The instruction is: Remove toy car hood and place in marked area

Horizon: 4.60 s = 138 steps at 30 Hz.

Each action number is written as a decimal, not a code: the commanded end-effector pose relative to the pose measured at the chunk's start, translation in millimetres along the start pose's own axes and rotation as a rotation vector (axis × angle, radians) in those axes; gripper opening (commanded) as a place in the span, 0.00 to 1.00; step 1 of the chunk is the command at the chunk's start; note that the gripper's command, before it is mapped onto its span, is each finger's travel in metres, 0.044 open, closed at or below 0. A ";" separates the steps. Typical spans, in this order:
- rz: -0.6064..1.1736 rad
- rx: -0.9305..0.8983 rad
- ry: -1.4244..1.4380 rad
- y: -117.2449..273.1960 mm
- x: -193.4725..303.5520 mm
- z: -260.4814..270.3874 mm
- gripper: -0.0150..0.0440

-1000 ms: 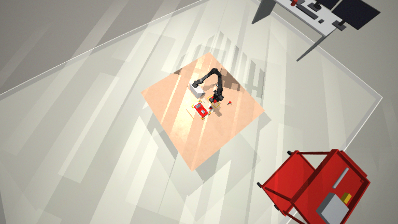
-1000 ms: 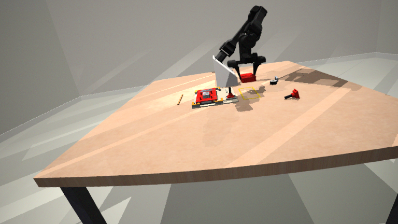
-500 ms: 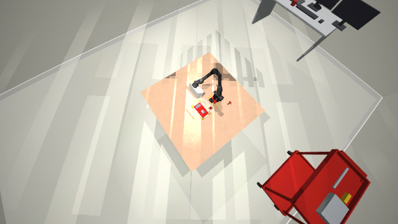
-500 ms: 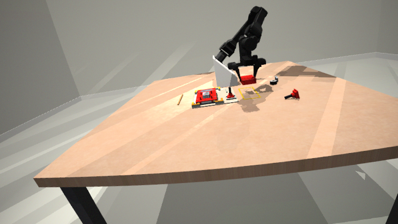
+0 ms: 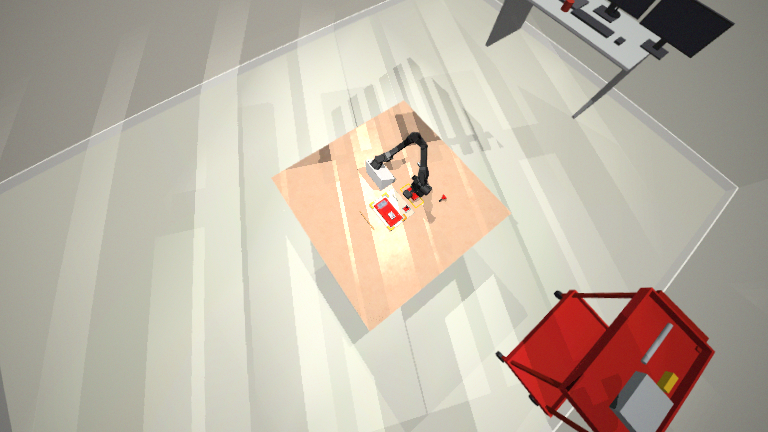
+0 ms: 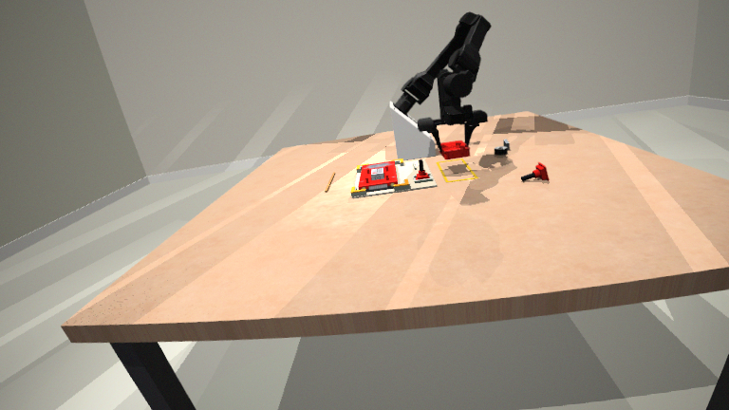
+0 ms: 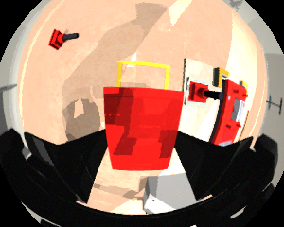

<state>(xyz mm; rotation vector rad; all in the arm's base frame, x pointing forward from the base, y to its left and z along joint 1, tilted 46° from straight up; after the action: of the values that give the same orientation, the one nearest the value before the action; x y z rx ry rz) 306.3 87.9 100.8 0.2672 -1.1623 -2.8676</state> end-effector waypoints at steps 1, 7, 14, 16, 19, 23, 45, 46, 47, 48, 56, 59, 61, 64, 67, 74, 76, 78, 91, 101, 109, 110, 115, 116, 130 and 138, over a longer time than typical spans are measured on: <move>0.001 0.004 -0.006 -3.3 0.7 -0.9 0.25; 0.001 0.003 -0.006 -7.7 0.9 -0.7 0.25; 0.001 0.002 -0.006 -12.8 1.2 -0.5 0.25; 0.000 0.002 -0.006 -14.2 1.4 -0.4 0.25; 0.000 0.002 -0.006 -16.4 1.6 -0.3 0.25; 0.000 0.001 -0.006 -19.3 1.8 -0.1 0.25; 0.000 -0.002 -0.007 -31.6 3.1 0.6 0.25; 0.000 -0.002 -0.007 -32.1 3.0 0.6 0.25; 0.000 -0.002 -0.007 -32.6 3.0 0.6 0.25; 0.000 -0.002 -0.007 -33.1 3.0 0.6 0.25; 0.000 -0.002 -0.007 -37.1 3.0 0.7 0.25; 0.000 -0.002 -0.007 -38.5 3.0 0.7 0.25; 0.000 -0.002 -0.007 -39.5 3.0 0.7 0.25; 0.000 -0.002 -0.007 -41.0 3.0 0.7 0.25; 0.000 -0.002 -0.007 -42.5 3.0 0.7 0.25; 0.000 -0.002 -0.007 -45.9 3.1 0.8 0.25; 0.000 -0.002 -0.007 -46.9 3.1 0.8 0.25; 0.000 -0.003 -0.007 -47.9 3.1 0.9 0.25; 0.001 -0.007 -0.002 -47.2 3.1 1.6 0.74; 0.000 -0.002 -0.002 -19.6 1.1 0.2 1.00; -0.002 -0.003 -0.003 24.2 3.2 0.8 1.00; -0.002 -0.003 -0.003 24.2 3.2 0.8 1.00; -0.002 -0.003 -0.003 24.2 3.2 0.8 1.00; -0.002 -0.003 -0.003 24.2 3.2 0.8 1.00; -0.002 -0.003 -0.003 24.2 3.2 0.8 1.00; -0.002 -0.003 -0.003 24.2 3.2 0.8 1.00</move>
<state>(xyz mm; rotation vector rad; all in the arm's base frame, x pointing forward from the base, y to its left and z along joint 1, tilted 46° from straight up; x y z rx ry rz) 302.4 70.5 117.0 0.2591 -1.1667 -2.8720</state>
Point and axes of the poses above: the point midway between the two fingers, 35 mm back from their tips, its own y axis back along the fingers, its own z axis across the jaws, x = y × z, the point moved 6 cm from there along y, back along the fingers, and after that the axes turned 8 degrees about y, right-handed, at the moved point
